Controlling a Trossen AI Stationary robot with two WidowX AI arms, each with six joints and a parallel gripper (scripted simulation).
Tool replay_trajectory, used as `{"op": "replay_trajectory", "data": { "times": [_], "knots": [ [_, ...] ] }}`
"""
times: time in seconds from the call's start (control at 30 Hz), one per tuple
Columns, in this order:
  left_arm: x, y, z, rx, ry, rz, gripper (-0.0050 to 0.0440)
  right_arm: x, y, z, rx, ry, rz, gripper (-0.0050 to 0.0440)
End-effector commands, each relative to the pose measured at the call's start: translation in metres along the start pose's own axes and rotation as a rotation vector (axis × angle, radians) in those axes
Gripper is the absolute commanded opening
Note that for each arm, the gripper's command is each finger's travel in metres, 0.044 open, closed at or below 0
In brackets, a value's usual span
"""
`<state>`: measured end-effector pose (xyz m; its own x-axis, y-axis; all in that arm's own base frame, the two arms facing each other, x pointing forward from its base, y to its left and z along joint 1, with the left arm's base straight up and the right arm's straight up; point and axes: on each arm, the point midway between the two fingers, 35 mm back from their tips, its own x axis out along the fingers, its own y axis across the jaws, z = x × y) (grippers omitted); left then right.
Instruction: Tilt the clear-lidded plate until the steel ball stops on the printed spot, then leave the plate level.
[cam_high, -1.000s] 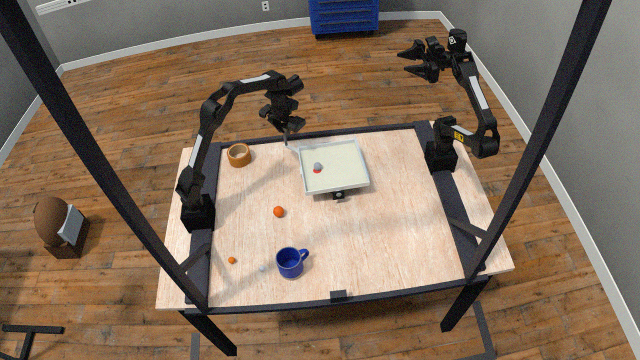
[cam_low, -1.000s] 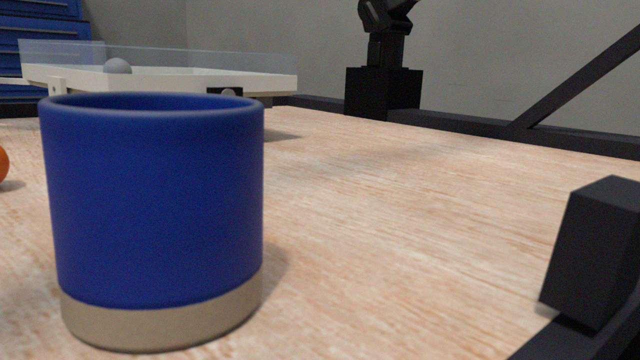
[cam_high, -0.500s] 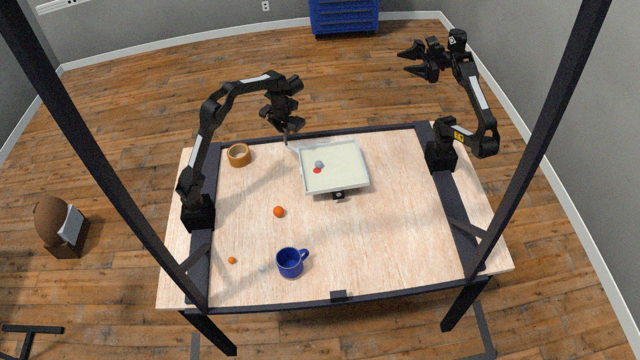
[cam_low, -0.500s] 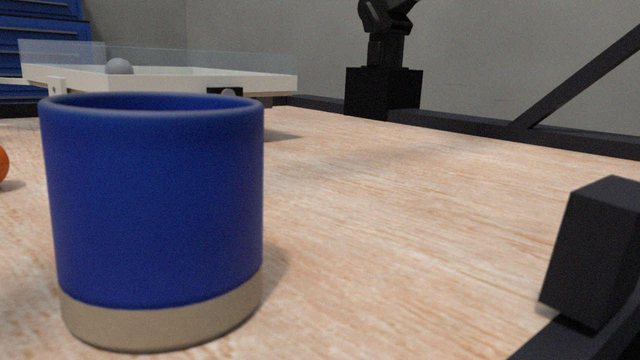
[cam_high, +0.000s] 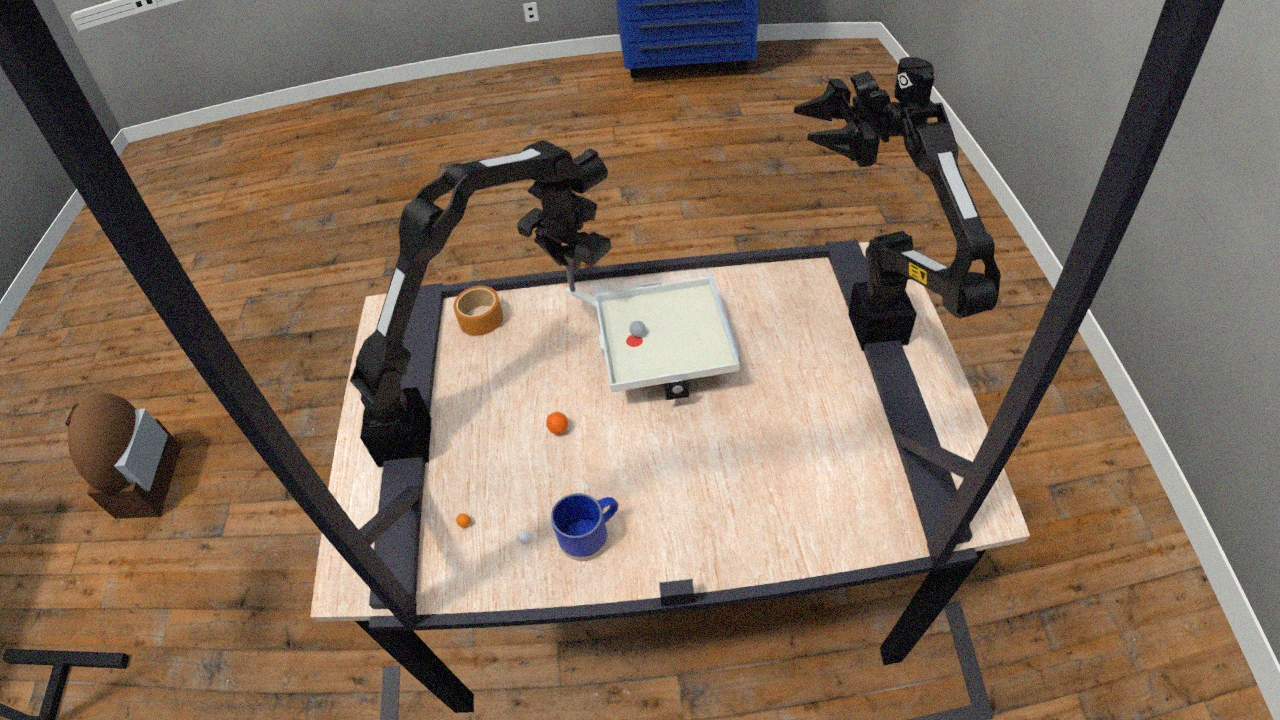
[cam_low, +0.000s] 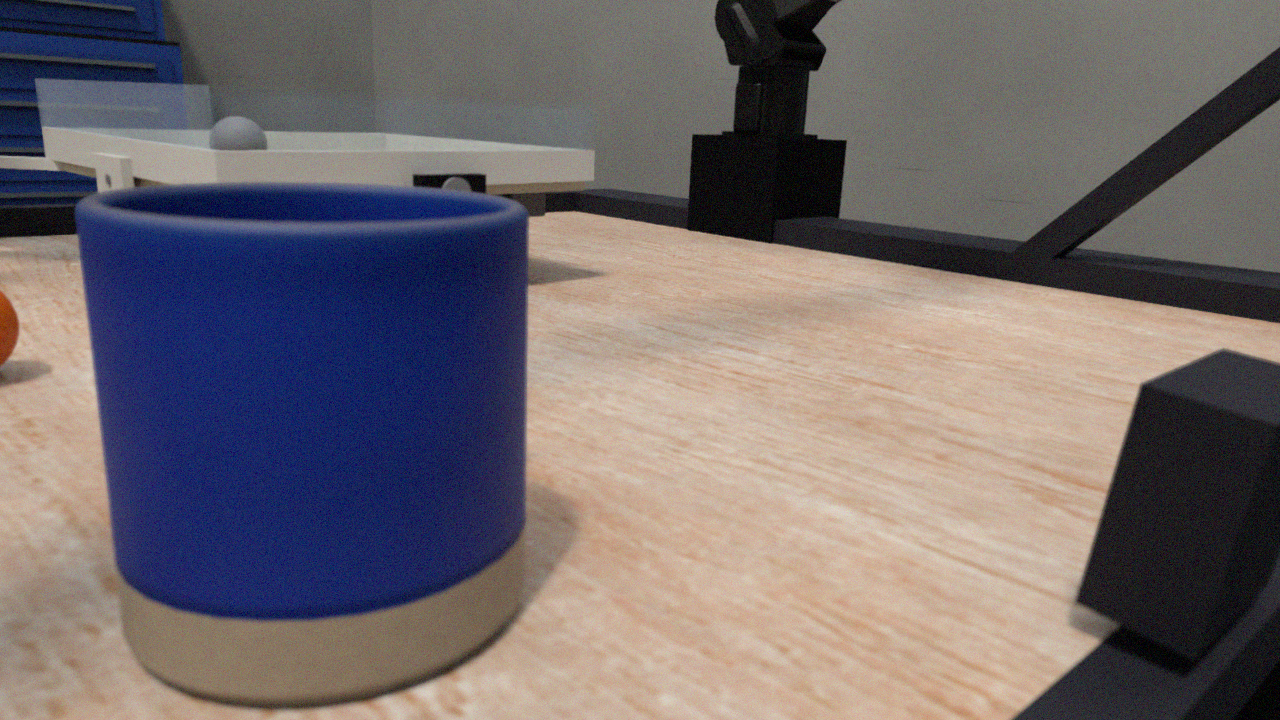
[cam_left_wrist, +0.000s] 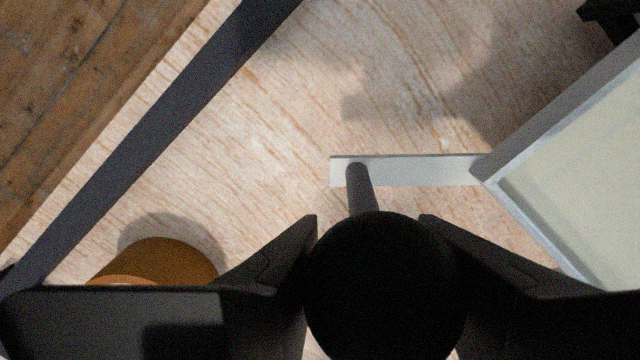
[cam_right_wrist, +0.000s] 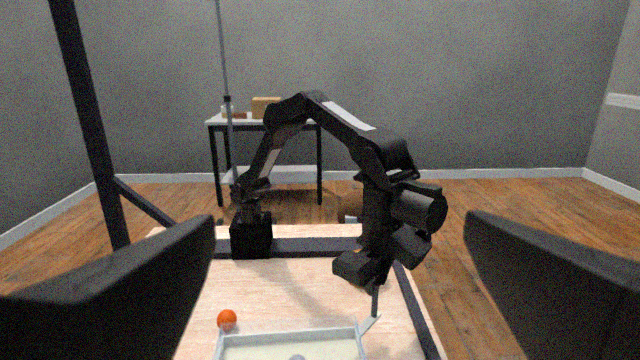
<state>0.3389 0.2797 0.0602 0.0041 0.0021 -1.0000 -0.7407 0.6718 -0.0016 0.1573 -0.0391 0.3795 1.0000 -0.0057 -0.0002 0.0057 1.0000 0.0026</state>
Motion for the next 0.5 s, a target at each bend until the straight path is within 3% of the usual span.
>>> {"op": "replay_trajectory", "data": {
  "times": [0.0, 0.07, 0.47],
  "knots": [
    [-0.01, 0.002, 0.008, -0.003, -0.028, 0.0, -0.005, 0.0, -0.002, 0.001, -0.003, 0.0, -0.002, 0.04],
    [-0.019, 0.002, 0.002, -0.002, -0.043, -0.002, -0.005, 0.0, -0.002, 0.001, -0.003, 0.0, -0.002, 0.04],
    [-0.021, 0.0, 0.001, -0.001, -0.043, -0.003, -0.005, 0.0, -0.002, 0.001, -0.003, 0.0, -0.002, 0.04]
  ]
}}
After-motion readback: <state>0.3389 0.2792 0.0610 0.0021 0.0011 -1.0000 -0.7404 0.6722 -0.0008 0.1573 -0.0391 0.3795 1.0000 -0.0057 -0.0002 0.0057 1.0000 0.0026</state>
